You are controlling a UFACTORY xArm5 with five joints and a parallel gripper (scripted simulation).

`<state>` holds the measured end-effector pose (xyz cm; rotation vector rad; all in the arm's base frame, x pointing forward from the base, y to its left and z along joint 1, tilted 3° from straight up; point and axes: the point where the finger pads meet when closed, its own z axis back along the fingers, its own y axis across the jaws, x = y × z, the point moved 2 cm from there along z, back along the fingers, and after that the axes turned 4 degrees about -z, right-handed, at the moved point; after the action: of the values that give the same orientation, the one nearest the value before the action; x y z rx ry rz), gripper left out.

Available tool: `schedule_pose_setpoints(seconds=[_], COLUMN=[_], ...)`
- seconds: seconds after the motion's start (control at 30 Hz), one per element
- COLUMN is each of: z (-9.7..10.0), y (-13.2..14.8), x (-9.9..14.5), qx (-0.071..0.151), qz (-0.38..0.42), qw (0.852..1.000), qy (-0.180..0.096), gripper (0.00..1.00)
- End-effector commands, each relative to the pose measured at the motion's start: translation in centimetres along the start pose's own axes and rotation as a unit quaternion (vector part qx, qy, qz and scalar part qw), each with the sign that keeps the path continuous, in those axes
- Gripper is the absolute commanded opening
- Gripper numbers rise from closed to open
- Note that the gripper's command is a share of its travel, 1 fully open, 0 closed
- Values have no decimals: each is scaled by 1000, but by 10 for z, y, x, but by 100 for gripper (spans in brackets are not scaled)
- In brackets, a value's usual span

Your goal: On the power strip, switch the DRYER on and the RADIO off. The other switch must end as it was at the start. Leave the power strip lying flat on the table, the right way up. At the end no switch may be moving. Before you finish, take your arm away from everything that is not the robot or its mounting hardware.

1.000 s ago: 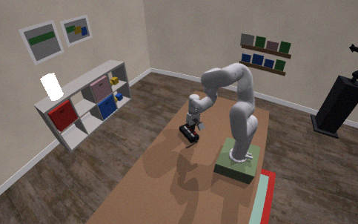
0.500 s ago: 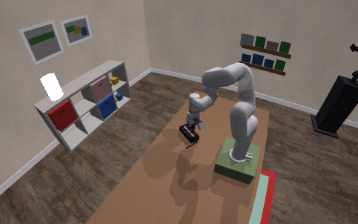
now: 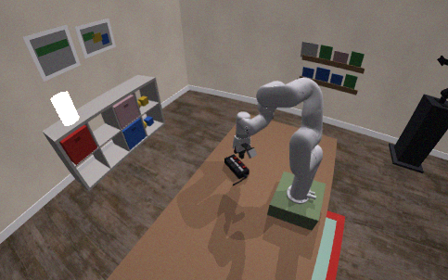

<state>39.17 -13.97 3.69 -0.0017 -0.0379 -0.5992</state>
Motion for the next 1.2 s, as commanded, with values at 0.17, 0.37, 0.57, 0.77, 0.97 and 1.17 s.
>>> schedule_pose_setpoints(seconds=[0.17, 0.37, 0.57, 0.77, 0.97, 1.17], z=[2, 2, 2, 15, 16, 16], y=[0, 0, 1, 21, 23, 23], x=[1, 1, 2, 42, 45, 45], qx=[0, 0, 0, 1, 1, 1], qz=[0, 0, 0, 0, 0, 0], qw=[1000, 1000, 1000, 1000, 1000, 1000], qy=[-1, -1, -1, -1, -1, -1], gripper=[0, 0, 0, 0, 0, 0])
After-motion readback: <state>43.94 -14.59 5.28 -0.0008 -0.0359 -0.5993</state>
